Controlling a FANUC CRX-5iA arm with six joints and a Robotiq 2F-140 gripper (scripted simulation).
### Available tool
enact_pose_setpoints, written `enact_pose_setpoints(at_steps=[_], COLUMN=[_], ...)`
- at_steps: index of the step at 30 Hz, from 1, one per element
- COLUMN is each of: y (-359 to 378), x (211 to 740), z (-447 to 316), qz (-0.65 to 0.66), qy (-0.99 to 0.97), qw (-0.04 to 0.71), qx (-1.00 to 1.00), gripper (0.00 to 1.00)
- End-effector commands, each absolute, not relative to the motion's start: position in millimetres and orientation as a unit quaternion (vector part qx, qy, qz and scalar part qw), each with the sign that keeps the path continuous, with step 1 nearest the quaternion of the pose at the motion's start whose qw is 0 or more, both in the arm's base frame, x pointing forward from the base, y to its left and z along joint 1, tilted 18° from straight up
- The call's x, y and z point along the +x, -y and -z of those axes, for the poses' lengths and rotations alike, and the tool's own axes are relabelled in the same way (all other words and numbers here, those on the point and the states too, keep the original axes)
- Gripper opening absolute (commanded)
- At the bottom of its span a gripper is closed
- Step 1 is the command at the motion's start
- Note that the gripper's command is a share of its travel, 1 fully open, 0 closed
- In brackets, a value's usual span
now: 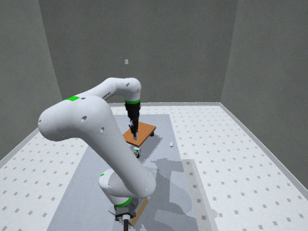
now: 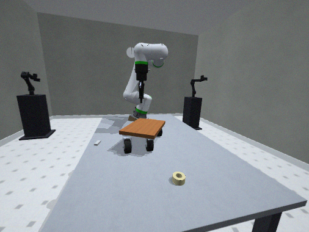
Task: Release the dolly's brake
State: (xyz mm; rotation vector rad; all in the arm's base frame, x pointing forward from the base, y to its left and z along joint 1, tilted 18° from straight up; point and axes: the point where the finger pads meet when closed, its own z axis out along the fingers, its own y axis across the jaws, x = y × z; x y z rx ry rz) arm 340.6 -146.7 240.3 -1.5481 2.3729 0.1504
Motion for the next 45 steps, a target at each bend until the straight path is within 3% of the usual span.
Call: enact_pose_setpoints(at_steps=[1,12,45], y=[137,127,127], x=[335,340,340], z=[-242,-206,-205], qz=[-0.056,-0.054,-0.054], qy=[-0.827,-0.827,-0.827], qw=[0.146,0.144,0.144], qx=[-0.541,-0.541,-0.541], gripper=[0.00,0.00,0.00])
